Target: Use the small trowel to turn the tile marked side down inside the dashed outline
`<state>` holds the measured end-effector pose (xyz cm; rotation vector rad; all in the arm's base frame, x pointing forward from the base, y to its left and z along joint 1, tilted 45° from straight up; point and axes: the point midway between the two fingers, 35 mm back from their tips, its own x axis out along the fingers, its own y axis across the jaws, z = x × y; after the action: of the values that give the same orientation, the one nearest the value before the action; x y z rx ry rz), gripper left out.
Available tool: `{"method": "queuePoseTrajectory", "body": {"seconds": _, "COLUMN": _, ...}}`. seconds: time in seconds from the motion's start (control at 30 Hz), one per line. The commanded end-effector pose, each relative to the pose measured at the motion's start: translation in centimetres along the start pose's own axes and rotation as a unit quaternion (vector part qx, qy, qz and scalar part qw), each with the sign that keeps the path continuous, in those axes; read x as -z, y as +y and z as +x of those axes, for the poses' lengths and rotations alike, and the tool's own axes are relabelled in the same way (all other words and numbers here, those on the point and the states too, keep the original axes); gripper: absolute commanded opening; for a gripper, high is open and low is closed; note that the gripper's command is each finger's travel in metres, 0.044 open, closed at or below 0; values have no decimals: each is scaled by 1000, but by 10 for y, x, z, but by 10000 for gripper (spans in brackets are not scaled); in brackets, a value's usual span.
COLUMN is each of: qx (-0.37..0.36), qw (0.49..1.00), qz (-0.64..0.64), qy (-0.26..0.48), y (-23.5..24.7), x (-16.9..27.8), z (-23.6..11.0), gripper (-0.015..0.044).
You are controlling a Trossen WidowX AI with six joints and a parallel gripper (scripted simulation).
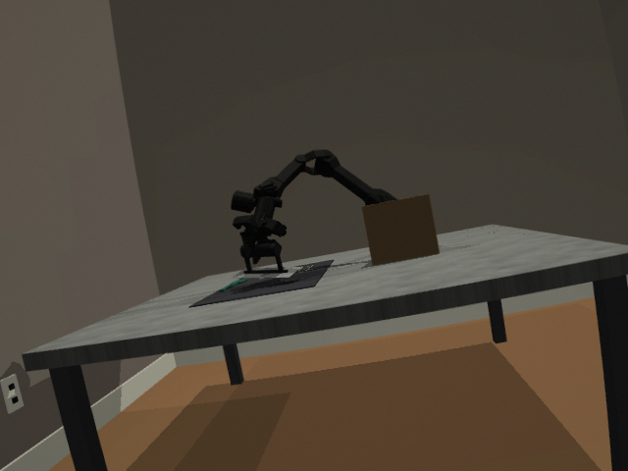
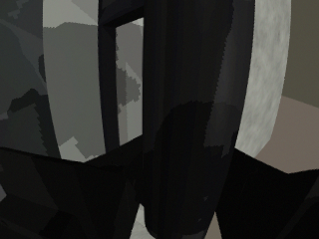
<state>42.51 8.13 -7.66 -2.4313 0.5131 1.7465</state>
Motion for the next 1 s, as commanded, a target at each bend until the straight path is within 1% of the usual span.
{"method": "queuePoseTrajectory", "body": {"seconds": 0.0, "qx": 15, "qw": 999, "qz": -36, "qy": -34, "y": -8, "x": -4, "z": 3, "gripper": 0}}
{"method": "queuePoseTrajectory", "body": {"seconds": 0.37, "qx": 50, "qw": 983, "qz": -122, "qy": -129, "y": -15, "x": -19, "z": 10, "gripper": 0}}
{"method": "queuePoseTrajectory", "body": {"seconds": 0.77, "qx": 105, "qw": 948, "qz": -197, "qy": -225, "y": -21, "x": -36, "z": 11, "gripper": 0}}
{"method": "queuePoseTrajectory", "body": {"seconds": 0.87, "qx": 121, "qw": 938, "qz": -212, "qy": -246, "y": -22, "x": -40, "z": 10, "gripper": 0}}
{"method": "queuePoseTrajectory", "body": {"seconds": 0.97, "qx": 125, "qw": 935, "qz": -216, "qy": -251, "y": -22, "x": -41, "z": 9, "gripper": 0}}
